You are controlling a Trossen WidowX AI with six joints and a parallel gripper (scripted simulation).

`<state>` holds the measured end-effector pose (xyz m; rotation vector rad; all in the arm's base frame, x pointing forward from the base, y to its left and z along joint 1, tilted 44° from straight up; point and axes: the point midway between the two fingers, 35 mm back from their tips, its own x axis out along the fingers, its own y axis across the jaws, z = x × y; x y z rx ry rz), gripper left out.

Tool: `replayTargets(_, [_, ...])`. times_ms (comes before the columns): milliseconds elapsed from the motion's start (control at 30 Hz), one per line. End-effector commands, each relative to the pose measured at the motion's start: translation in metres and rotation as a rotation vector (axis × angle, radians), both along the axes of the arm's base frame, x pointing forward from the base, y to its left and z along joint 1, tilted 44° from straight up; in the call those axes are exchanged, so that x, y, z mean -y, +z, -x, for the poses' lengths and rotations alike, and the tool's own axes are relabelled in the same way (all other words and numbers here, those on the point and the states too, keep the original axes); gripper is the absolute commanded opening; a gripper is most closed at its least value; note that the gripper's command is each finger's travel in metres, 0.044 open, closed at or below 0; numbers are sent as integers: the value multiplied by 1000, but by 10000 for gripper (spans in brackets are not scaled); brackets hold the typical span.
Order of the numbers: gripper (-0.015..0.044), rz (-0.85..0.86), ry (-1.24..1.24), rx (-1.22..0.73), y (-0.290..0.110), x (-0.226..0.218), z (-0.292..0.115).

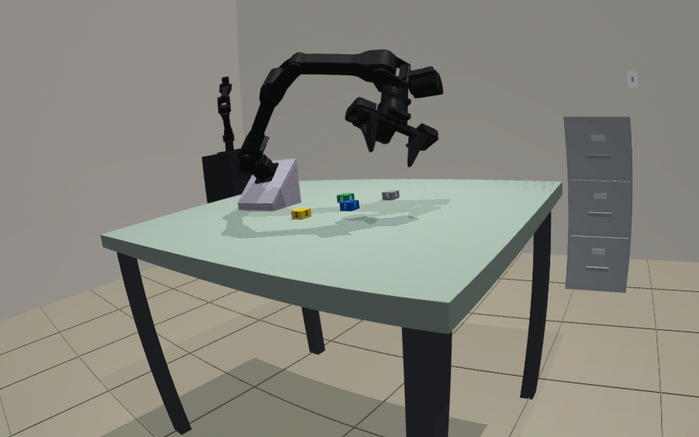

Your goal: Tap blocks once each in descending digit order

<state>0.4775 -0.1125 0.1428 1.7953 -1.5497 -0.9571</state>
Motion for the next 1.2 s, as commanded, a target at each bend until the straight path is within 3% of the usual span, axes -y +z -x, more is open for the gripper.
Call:
replayTargets(0, [400, -7, -2, 14, 0, 0, 1])
replayTargets(500, [400, -384, -460, 1219, 13, -19, 111])
replayTargets(1167, [400, -373, -932, 1914, 9, -30, 196])
